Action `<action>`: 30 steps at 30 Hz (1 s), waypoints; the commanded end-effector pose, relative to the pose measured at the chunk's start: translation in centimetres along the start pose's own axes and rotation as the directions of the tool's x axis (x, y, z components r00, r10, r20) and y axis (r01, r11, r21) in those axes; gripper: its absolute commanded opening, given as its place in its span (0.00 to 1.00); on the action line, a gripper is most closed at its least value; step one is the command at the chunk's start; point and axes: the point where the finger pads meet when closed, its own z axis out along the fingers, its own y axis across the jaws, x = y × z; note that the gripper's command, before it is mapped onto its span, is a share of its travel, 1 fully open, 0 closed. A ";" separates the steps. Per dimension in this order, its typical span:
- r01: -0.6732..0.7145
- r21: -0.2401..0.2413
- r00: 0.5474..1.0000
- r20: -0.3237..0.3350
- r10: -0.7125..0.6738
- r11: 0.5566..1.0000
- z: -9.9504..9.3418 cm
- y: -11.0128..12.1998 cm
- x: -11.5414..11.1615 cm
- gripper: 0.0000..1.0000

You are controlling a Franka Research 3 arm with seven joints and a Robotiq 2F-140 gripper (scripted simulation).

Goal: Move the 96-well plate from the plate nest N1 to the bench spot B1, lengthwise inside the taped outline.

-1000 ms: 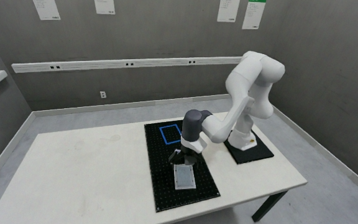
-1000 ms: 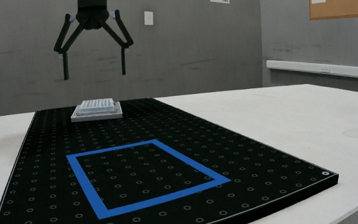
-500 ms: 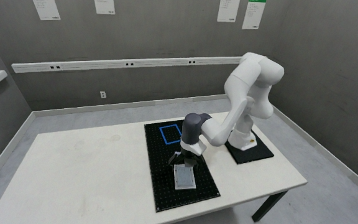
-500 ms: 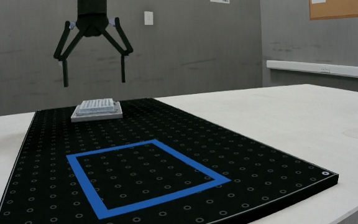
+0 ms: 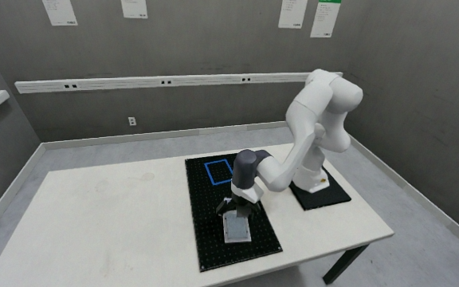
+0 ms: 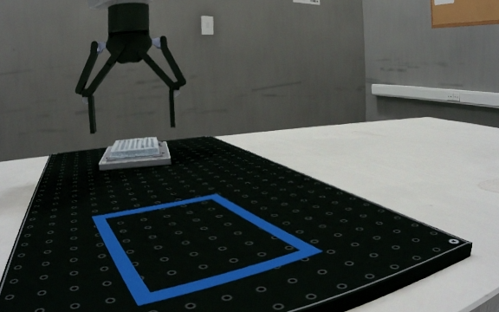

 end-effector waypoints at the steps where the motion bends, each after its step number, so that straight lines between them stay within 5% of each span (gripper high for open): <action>1: 0.009 -0.007 1.000 -0.006 -0.010 1.000 0.6 0.2 0.1 1.00; 13: 0.009 -0.007 1.000 -0.006 -0.010 1.000 2.3 0.3 0.1 1.00; 30: 0.009 -0.007 1.000 -0.006 -0.010 1.000 2.3 0.3 0.1 1.00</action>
